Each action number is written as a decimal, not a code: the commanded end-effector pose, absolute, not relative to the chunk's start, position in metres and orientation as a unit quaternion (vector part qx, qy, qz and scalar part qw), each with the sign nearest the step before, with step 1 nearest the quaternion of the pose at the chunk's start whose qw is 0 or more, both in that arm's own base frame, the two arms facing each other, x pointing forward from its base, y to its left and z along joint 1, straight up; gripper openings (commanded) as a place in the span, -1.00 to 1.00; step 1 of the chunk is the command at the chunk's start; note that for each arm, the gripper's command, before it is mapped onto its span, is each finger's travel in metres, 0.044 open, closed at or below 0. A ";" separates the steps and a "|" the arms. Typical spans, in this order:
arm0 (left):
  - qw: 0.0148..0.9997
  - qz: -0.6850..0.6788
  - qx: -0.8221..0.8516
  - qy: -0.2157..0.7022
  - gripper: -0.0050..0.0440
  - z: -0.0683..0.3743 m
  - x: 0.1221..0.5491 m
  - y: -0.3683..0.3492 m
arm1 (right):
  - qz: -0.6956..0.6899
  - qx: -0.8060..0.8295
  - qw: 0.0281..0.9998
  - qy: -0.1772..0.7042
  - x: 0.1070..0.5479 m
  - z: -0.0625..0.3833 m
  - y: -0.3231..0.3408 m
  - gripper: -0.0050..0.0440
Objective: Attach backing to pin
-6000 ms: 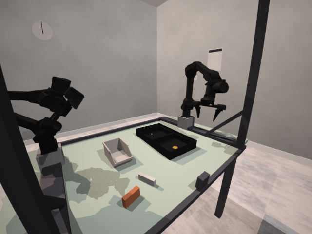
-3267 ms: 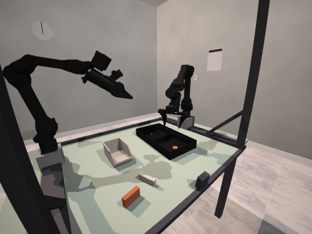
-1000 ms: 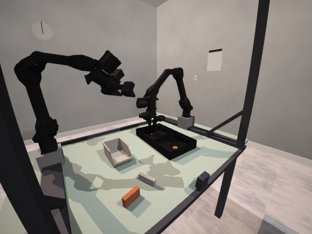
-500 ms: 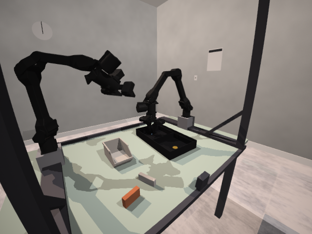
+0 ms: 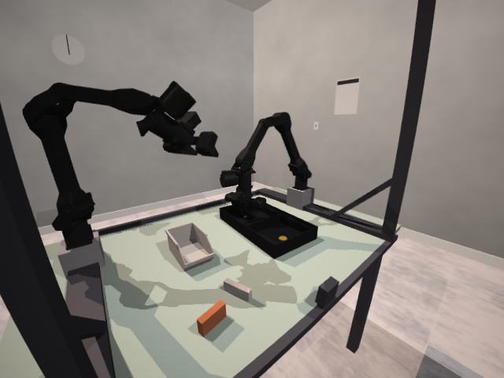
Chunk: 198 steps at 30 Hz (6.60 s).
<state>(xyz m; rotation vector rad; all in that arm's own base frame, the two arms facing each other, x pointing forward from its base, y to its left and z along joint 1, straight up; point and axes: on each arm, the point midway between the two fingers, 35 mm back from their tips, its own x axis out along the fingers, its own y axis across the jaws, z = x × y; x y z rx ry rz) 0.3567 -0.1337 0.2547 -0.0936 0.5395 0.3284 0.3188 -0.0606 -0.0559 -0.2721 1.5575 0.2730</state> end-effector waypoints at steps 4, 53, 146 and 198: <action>0.952 0.160 -0.054 0.257 1.00 0.264 0.356 -0.134 | 0.120 -0.125 0.704 0.689 0.324 -0.050 -0.061 -0.54; 0.927 -0.197 0.065 0.312 1.00 0.258 0.341 -0.146 | 0.122 -0.123 0.703 0.690 0.332 0.015 0.093 -1.00; 0.923 -0.227 0.076 0.302 1.00 0.261 0.340 -0.150 | 0.125 -0.119 0.708 0.685 0.336 -0.033 0.182 -1.00; 0.923 -0.227 0.076 0.302 1.00 0.261 0.340 -0.150 | 0.123 -0.121 0.702 0.691 0.334 -0.057 0.181 -1.00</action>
